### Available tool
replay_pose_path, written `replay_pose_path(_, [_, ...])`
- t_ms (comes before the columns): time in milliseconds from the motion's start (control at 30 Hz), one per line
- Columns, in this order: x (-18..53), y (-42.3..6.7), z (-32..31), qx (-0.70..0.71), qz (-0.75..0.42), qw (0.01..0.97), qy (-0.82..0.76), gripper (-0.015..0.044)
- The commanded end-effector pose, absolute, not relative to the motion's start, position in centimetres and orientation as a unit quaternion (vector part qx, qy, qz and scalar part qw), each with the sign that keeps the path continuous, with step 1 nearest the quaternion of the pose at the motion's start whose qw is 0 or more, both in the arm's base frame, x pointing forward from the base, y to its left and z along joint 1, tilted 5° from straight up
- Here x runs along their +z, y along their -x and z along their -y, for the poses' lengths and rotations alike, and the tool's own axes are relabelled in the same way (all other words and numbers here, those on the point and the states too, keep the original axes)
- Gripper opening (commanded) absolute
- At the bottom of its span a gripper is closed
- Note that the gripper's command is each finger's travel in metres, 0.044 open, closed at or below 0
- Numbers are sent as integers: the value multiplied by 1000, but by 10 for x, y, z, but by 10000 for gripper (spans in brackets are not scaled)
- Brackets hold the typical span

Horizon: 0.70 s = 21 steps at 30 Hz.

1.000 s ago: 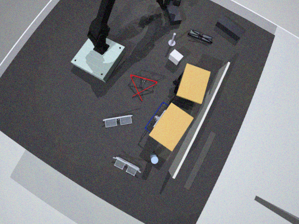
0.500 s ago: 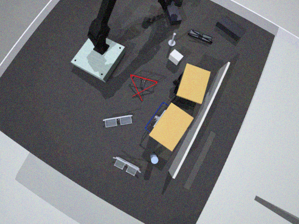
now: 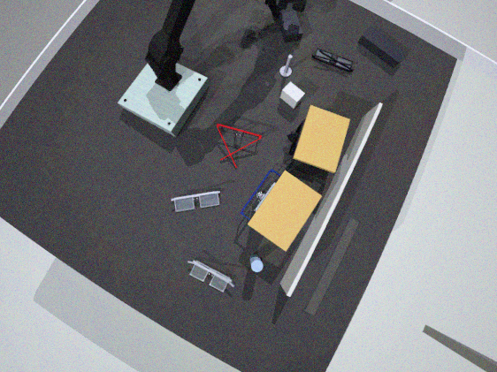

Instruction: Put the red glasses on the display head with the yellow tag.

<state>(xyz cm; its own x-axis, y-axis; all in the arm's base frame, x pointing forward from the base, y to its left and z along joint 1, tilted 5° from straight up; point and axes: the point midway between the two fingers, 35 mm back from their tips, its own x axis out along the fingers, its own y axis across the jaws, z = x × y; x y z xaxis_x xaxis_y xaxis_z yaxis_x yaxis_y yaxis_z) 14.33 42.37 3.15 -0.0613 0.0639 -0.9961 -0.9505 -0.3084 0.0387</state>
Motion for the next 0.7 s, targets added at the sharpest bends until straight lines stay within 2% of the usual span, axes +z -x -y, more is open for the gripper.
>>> replay_pose_path(0, [32, -147, -425, 603, -409, 422, 540, 0])
replay_pose_path(667, [31, -159, -428, 603, -409, 422, 540, 0])
